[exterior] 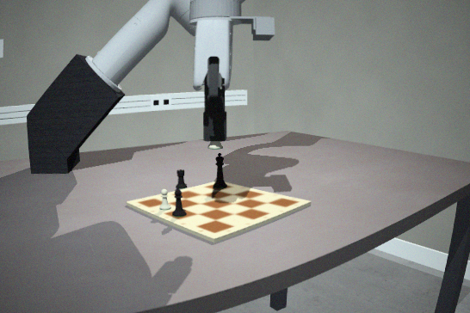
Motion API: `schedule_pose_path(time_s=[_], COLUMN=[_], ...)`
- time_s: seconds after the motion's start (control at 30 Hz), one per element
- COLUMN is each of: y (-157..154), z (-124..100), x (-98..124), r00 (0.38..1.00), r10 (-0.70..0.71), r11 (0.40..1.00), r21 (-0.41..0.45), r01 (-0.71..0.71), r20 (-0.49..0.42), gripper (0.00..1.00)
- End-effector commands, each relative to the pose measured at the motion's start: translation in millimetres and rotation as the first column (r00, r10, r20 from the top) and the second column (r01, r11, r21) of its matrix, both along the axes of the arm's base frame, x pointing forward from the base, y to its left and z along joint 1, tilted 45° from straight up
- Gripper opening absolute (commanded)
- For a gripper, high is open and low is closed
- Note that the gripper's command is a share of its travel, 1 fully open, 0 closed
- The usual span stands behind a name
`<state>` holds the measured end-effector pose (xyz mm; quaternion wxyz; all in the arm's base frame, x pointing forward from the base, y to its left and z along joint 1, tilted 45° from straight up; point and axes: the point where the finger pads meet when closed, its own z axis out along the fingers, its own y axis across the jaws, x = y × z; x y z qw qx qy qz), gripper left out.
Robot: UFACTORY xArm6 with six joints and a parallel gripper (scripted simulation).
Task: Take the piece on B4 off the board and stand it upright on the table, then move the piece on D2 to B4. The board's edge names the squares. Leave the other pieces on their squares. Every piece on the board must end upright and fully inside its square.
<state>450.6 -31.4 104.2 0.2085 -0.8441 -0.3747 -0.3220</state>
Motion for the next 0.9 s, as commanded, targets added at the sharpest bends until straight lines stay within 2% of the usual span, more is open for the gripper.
schedule_pose_path(time_s=[0.0,0.23,0.7,0.87], y=[1,9,46,51], z=[-1,-11,-56,-62], x=[2,7,32,36], r00=[1.0,1.0,1.0,1.0], r10=[0.003,0.003,0.003,0.003], r11=[1.0,1.0,1.0,1.0], r21=[0.0,0.001,0.001,0.001], r01=[-0.003,-0.003,-0.003,-0.003], r20=[0.008,0.008,0.008,0.008], gripper=[0.0,0.0,0.0,0.0])
